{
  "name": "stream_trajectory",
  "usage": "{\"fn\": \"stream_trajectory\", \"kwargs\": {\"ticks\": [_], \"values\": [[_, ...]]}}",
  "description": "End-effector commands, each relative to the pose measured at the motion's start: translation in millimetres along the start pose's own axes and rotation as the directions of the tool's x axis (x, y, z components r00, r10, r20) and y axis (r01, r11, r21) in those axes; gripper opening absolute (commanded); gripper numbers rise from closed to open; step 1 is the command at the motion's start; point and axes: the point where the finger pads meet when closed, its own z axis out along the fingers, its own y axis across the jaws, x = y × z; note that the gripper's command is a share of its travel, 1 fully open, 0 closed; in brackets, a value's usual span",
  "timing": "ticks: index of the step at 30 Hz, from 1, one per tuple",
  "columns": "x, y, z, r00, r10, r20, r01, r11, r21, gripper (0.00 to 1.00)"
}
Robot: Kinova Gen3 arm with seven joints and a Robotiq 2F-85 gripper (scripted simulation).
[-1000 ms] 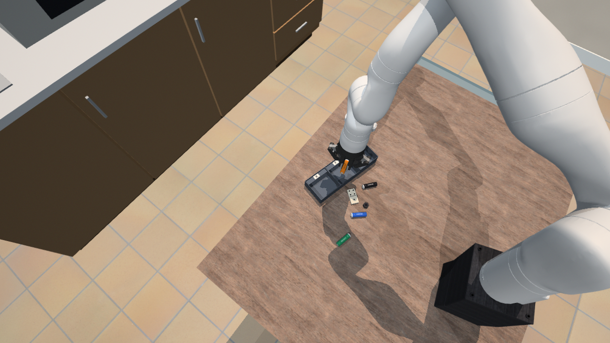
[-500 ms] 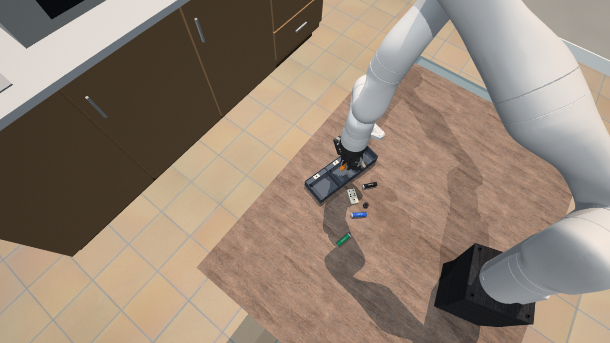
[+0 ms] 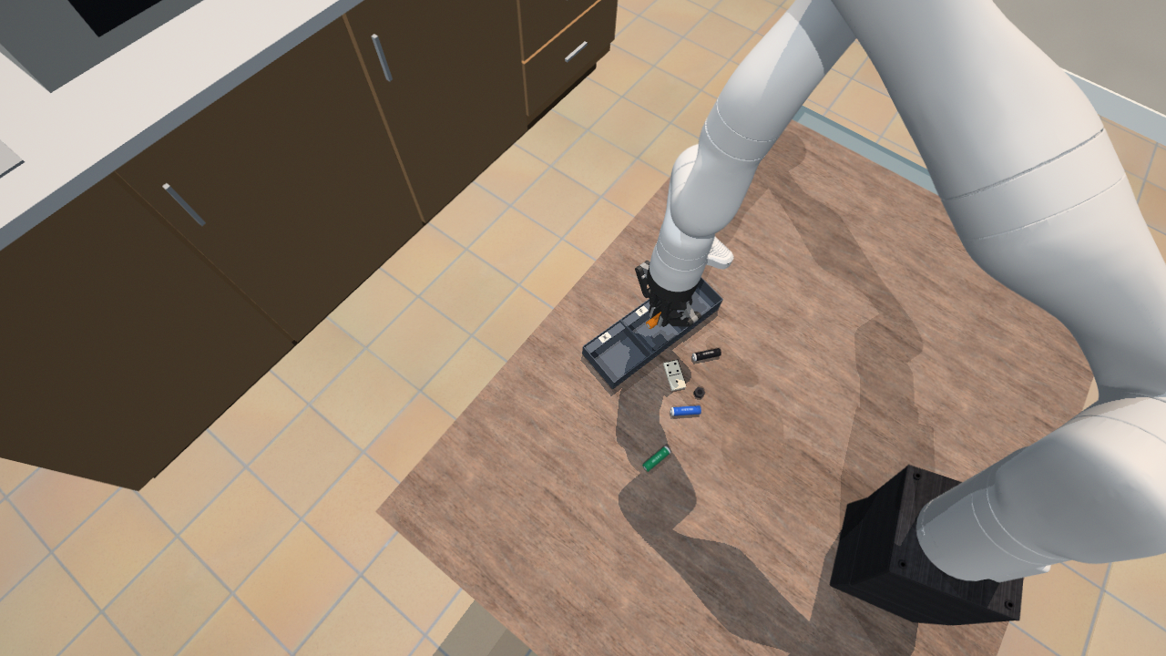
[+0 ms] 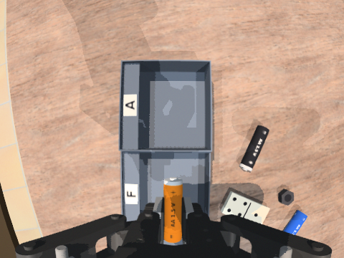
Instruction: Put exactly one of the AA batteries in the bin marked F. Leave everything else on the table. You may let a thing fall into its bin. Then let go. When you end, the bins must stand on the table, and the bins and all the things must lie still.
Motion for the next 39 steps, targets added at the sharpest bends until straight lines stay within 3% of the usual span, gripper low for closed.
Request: {"fn": "stream_trajectory", "kwargs": {"ticks": [1,24,39], "values": [[0.0,0.0,4.5,1.0,0.0,0.0,0.0,1.0,0.0,0.09],[0.0,0.0,42.4,1.0,0.0,0.0,0.0,1.0,0.0,0.09],[-0.2,0.9,42.9,1.0,0.0,0.0,0.0,1.0,0.0,0.09]]}}
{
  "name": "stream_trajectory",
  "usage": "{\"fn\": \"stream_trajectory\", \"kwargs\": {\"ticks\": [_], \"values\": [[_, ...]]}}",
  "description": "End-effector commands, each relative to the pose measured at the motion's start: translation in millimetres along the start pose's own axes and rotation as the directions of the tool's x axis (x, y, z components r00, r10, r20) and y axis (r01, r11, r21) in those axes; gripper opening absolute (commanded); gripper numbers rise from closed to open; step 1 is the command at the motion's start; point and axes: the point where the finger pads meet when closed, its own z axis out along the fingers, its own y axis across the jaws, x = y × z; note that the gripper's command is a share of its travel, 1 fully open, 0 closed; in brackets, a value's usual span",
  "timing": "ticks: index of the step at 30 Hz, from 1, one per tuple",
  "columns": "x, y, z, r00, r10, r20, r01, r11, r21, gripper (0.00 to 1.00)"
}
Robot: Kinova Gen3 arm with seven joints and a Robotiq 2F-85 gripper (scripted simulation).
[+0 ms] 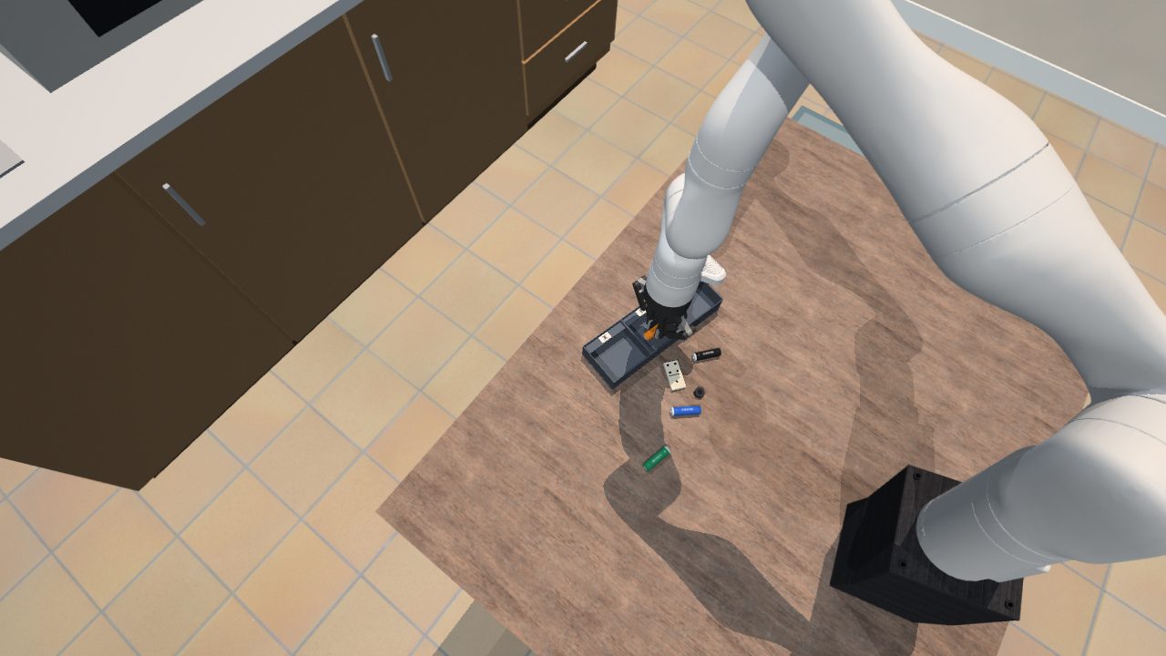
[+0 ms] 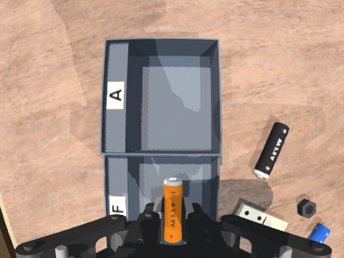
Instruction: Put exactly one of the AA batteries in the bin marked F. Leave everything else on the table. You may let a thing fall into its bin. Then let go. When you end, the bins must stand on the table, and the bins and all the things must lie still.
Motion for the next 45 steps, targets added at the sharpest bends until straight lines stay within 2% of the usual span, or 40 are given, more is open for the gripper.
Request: {"fn": "stream_trajectory", "kwargs": {"ticks": [1,2,19,45], "values": [[0.4,-1.0,-0.6,1.0,0.0,0.0,0.0,1.0,0.002,0.09],[0.4,-1.0,-0.6,1.0,0.0,0.0,0.0,1.0,0.002,0.29],[0.3,-1.1,-0.6,1.0,0.0,0.0,0.0,1.0,0.002,0.29],[0.4,-0.9,-35.6,1.0,0.0,0.0,0.0,1.0,0.002,0.29]]}}
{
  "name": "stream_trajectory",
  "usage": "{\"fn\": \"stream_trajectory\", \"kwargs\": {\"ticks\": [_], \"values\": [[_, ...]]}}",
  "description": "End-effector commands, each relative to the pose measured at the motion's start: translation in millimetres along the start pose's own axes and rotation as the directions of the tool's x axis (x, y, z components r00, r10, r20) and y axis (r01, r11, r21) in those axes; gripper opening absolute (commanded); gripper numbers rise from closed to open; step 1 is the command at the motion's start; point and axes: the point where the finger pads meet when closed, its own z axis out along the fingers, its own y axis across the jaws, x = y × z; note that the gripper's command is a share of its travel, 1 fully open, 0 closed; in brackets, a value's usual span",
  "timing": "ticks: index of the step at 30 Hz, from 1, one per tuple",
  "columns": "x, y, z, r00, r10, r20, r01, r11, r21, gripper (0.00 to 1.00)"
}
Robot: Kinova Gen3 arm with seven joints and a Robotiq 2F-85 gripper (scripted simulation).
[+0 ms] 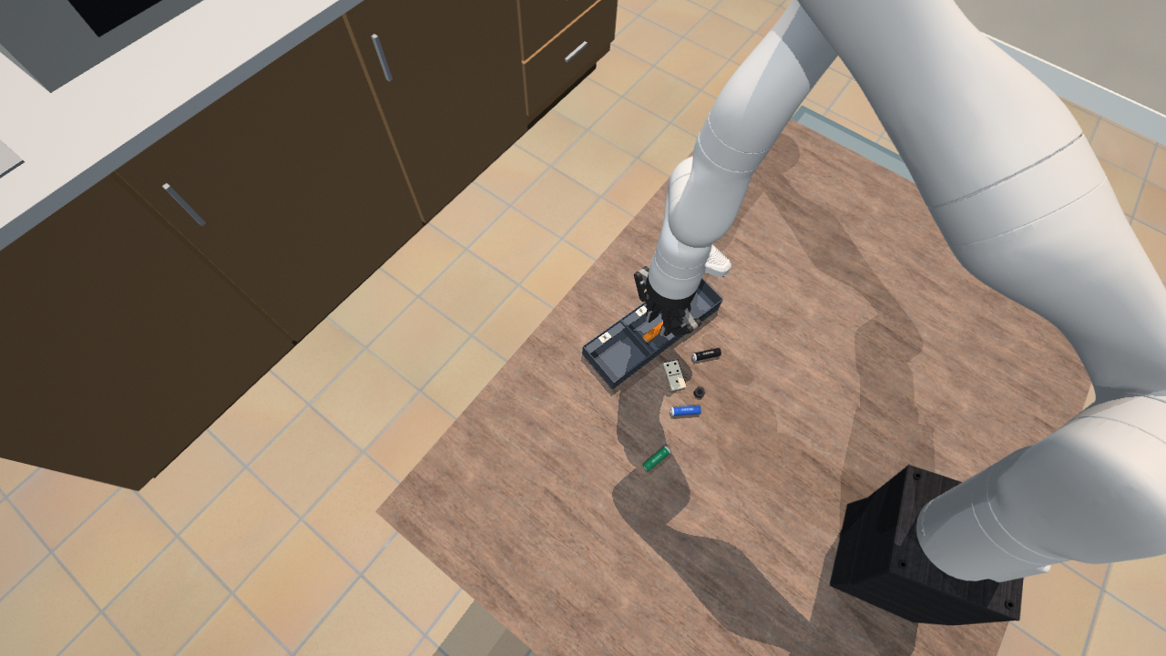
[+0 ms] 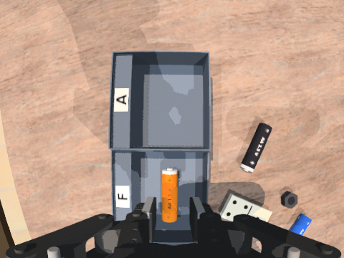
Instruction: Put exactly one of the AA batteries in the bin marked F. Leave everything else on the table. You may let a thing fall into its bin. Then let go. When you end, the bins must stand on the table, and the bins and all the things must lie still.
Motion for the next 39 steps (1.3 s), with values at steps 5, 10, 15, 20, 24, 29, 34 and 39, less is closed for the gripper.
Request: {"fn": "stream_trajectory", "kwargs": {"ticks": [5,10,15,20,24,29,34,39], "values": [[1.9,-3.3,-17.6,1.0,0.004,-0.001,-0.004,1.0,0.008,0.29],[1.9,-3.3,-17.6,1.0,0.004,-0.001,-0.004,1.0,0.008,0.29],[2.8,-4.0,-17.6,1.0,0.004,-0.001,-0.004,1.0,0.008,0.29],[2.8,-3.9,-29.6,1.0,0.004,-0.001,-0.004,1.0,0.008,1.0],[2.8,-3.8,-41.6,1.0,0.004,-0.001,-0.004,1.0,0.008,1.0],[2.8,-3.7,-61.6,1.0,0.004,-0.001,-0.004,1.0,0.008,1.0],[2.8,-3.5,-81.6,1.0,0.004,-0.001,-0.004,1.0,0.008,1.0],[2.8,-3.4,-93.5,1.0,0.004,-0.001,-0.004,1.0,0.008,1.0]]}}
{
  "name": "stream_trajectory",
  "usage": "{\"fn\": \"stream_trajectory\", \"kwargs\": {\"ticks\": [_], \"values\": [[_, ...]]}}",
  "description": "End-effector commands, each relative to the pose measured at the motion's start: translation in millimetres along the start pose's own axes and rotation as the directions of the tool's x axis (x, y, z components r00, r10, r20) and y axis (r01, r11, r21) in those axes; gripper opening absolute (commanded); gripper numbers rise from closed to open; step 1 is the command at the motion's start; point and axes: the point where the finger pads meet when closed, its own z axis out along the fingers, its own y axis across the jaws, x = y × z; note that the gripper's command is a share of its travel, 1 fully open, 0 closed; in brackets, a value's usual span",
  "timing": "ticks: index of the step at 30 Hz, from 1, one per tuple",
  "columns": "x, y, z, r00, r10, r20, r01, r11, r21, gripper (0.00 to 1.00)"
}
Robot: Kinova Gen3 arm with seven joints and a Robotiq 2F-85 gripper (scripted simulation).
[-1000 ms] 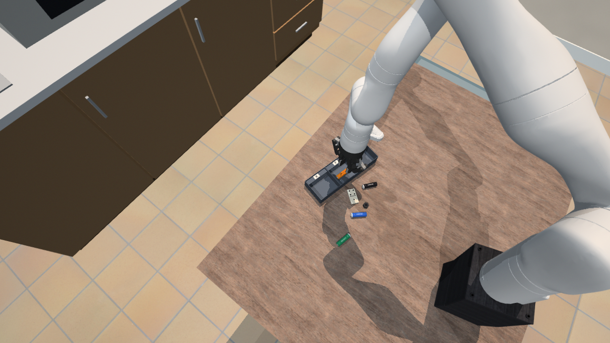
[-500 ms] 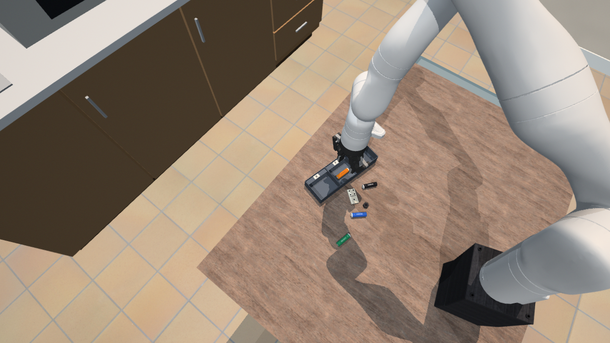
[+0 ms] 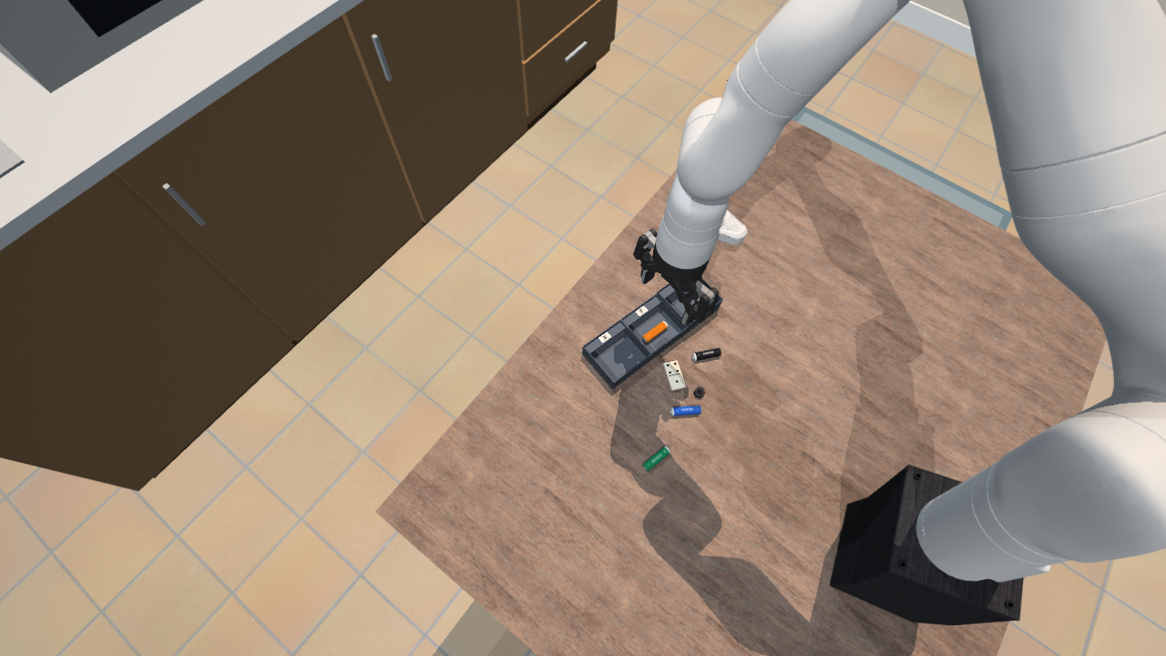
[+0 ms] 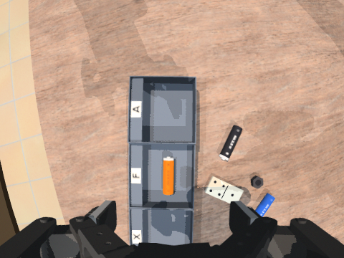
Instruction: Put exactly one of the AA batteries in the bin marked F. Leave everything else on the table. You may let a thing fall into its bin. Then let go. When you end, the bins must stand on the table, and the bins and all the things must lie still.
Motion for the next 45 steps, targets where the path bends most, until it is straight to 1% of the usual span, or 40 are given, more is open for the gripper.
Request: {"fn": "stream_trajectory", "kwargs": {"ticks": [1,14,16,18,45], "values": [[5.1,-5.0,-14.0,1.0,0.008,-0.004,-0.008,1.0,0.014,1.0],[4.9,-4.3,-66.0,1.0,0.008,-0.004,-0.008,1.0,0.014,1.0],[4.9,-4.3,-66.0,1.0,0.008,-0.004,-0.008,1.0,0.014,1.0],[4.9,-4.2,-72.4,1.0,0.008,-0.004,-0.008,1.0,0.014,1.0],[4.9,-4.2,-72.4,1.0,0.008,-0.004,-0.008,1.0,0.014,1.0]]}}
